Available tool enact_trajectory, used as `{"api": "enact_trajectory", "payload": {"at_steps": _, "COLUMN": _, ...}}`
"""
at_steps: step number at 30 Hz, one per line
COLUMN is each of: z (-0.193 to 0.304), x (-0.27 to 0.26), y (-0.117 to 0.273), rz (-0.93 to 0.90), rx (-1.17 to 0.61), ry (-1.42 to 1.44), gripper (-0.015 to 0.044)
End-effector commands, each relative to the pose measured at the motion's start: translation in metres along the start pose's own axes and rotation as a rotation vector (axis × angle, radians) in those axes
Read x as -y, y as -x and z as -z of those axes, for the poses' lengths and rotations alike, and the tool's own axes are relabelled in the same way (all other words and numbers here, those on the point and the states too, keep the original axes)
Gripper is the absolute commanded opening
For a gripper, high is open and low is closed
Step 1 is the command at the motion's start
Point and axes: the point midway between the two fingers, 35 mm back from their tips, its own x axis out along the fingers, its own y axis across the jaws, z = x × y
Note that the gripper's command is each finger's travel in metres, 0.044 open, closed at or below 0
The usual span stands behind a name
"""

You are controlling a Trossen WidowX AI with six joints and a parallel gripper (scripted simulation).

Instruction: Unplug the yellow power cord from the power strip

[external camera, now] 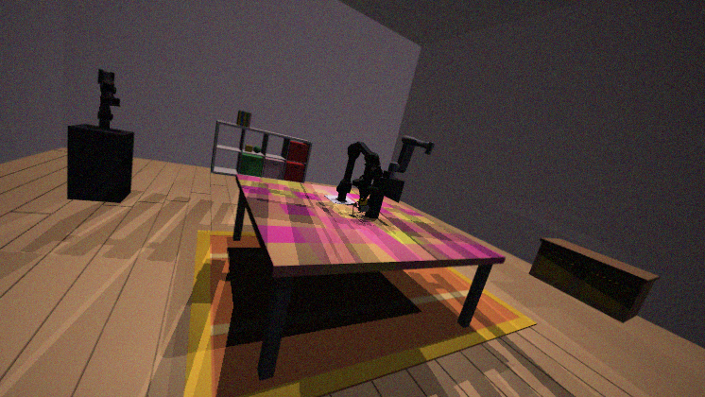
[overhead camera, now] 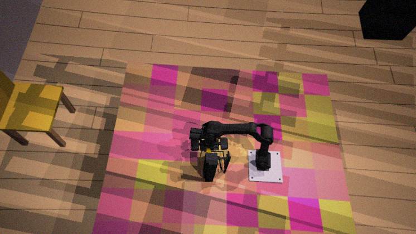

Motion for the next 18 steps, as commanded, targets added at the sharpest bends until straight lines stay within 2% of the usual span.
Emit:
{"api": "enact_trajectory", "payload": {"at_steps": 1, "z": -0.008, "x": -0.001, "y": 0.0, "rz": -0.002, "rx": 0.006, "ry": -0.002, "gripper": 0.0}}
{"api": "enact_trajectory", "payload": {"at_steps": 18, "z": -0.035, "x": -0.001, "y": 0.001, "rz": -0.001, "rx": 0.01, "ry": -0.003, "gripper": 0.0}}
